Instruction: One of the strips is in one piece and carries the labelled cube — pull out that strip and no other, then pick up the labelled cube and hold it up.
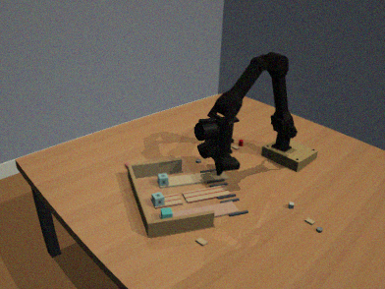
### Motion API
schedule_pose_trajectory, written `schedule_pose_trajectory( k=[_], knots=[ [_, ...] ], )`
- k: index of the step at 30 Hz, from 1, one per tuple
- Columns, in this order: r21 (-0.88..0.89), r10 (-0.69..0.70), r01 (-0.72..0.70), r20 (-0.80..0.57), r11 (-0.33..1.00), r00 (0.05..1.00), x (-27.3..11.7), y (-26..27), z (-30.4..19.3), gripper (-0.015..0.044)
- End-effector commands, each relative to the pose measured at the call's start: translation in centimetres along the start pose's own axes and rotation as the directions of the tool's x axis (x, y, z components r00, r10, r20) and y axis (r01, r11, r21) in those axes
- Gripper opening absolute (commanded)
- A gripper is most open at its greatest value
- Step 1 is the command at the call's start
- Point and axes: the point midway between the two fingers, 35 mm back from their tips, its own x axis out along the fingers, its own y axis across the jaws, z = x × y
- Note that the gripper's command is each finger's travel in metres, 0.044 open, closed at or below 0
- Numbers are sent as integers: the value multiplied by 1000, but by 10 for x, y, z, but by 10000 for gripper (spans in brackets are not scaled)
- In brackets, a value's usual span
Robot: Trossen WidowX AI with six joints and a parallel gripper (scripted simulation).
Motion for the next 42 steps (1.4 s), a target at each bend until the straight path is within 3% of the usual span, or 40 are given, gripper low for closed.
schedule_pose_trajectory(
  k=[1,42],
  knots=[
    [3,-1,1,-29,1000,1000,5,-1,-16,0],
    [3,-1,1,-34,1000,999,4,-2,-73,0]
  ],
)
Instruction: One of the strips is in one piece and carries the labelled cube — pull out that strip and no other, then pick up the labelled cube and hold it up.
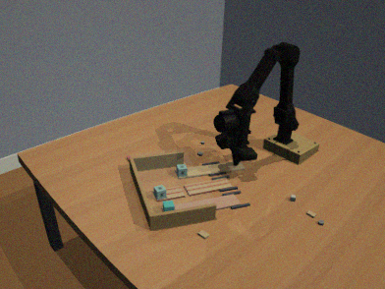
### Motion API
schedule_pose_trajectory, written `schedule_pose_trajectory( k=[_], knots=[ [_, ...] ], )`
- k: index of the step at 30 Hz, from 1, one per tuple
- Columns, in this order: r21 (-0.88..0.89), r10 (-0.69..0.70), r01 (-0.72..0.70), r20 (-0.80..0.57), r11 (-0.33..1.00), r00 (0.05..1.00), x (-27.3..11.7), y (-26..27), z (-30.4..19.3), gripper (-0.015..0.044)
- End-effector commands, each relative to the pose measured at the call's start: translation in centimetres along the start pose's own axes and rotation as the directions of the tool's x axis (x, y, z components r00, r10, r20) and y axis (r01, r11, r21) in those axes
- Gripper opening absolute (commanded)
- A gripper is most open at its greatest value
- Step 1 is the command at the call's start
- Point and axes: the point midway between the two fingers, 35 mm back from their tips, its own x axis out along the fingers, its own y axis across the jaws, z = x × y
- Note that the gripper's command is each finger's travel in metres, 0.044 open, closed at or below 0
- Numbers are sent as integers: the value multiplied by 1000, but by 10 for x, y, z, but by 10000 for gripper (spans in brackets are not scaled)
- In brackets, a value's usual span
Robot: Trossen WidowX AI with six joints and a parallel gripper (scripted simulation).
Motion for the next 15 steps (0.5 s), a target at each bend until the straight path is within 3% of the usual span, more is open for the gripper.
schedule_pose_trajectory(
  k=[1,15],
  knots=[
    [3,-3,3,-32,1000,999,5,-2,-16,0],
    [3,-3,3,-33,1000,999,4,-2,-34,0]
  ],
)
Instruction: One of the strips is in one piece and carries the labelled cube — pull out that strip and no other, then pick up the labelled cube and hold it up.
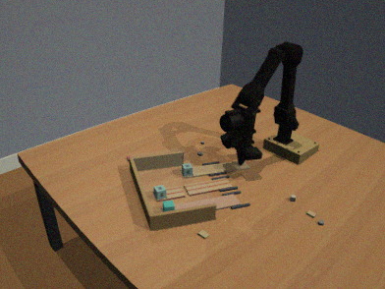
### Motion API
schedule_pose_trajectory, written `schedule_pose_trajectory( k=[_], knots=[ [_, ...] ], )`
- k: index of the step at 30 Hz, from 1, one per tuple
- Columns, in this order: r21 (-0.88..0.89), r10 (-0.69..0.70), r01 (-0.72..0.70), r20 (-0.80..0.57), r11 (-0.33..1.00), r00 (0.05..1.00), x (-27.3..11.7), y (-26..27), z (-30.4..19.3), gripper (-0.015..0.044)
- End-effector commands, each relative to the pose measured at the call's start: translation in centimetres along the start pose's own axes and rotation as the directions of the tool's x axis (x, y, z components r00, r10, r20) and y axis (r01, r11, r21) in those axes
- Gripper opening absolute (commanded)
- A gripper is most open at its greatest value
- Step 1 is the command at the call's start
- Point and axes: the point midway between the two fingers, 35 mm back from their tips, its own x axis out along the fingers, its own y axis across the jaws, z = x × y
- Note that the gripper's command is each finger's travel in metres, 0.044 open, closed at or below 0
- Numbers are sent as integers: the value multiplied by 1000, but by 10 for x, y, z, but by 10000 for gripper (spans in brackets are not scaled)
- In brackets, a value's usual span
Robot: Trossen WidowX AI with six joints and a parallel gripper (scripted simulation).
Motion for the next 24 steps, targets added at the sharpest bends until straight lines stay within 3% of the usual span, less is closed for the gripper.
schedule_pose_trajectory(
  k=[1,24],
  knots=[
    [3,-3,4,-33,1000,999,5,-2,-16,0],
    [3,-3,3,-35,1000,999,4,-2,-46,0]
  ],
)
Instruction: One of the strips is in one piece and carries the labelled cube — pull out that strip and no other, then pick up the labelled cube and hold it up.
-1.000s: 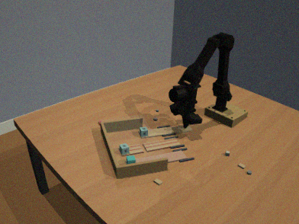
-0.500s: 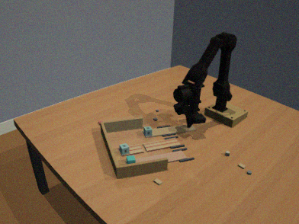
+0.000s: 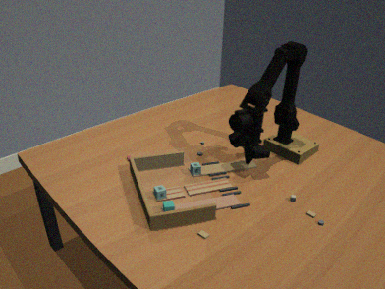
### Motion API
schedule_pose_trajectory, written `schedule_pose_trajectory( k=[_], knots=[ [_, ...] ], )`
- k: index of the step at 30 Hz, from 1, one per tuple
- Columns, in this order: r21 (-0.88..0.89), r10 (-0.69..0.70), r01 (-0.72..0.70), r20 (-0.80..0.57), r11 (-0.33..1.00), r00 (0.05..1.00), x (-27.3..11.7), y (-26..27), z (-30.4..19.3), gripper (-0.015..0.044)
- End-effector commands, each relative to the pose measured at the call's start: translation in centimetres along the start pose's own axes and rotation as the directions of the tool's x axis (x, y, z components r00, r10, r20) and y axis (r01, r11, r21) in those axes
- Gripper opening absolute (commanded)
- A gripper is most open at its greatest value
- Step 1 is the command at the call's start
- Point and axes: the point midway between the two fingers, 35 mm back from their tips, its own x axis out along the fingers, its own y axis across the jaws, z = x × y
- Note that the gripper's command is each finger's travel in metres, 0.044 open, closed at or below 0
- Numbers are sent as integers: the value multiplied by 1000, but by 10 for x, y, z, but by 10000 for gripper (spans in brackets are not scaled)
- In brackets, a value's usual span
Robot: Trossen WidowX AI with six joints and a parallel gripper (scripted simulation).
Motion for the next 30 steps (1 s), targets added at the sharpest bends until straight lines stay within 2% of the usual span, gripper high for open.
schedule_pose_trajectory(
  k=[1,30],
  knots=[
    [3,-5,5,-36,1000,999,5,-3,-17,0],
    [3,-5,5,-37,1000,999,4,-3,-32,0]
  ],
)
